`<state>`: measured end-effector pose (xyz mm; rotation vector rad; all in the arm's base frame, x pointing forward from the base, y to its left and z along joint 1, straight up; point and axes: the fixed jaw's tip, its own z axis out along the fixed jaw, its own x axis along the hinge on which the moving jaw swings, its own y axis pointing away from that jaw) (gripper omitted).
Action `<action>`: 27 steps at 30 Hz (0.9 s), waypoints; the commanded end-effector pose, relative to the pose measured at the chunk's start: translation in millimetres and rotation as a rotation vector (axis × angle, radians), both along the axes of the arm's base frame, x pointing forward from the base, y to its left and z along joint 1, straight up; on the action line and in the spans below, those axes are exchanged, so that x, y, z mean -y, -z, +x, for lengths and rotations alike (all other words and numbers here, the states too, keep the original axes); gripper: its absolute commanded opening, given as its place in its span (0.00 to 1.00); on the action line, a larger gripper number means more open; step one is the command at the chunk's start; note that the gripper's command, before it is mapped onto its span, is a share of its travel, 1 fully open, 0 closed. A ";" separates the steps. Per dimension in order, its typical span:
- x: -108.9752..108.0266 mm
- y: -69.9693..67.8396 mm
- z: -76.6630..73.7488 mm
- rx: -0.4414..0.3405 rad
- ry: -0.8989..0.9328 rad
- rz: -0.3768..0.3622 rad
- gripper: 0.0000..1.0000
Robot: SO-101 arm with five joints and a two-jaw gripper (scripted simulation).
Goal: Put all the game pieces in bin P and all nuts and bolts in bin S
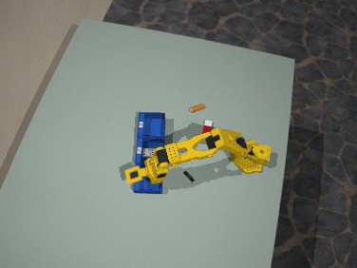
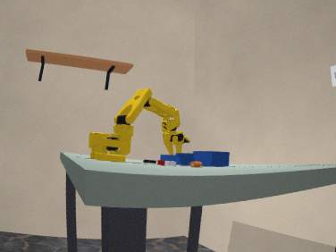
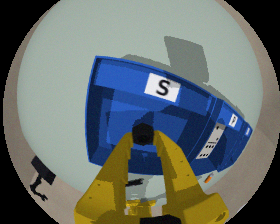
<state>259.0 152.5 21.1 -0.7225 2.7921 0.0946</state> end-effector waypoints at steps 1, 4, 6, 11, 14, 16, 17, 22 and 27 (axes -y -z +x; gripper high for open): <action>-5.8 -15.5 5.3 0.064 -0.016 0.034 0.00; -5.8 -14.7 5.4 0.064 -0.016 0.034 0.00; -5.8 -14.6 5.4 0.064 -0.016 0.034 0.00; -5.8 -14.6 5.4 0.064 -0.016 0.034 0.00; -5.8 -14.6 5.4 0.064 -0.016 0.034 0.01; -5.8 -14.6 5.4 0.064 -0.016 0.034 0.02; -5.8 -14.6 5.4 0.064 -0.016 0.034 0.03; -5.8 -14.6 5.4 0.064 -0.016 0.034 0.08; -5.8 -14.6 5.4 0.064 -0.016 0.034 0.11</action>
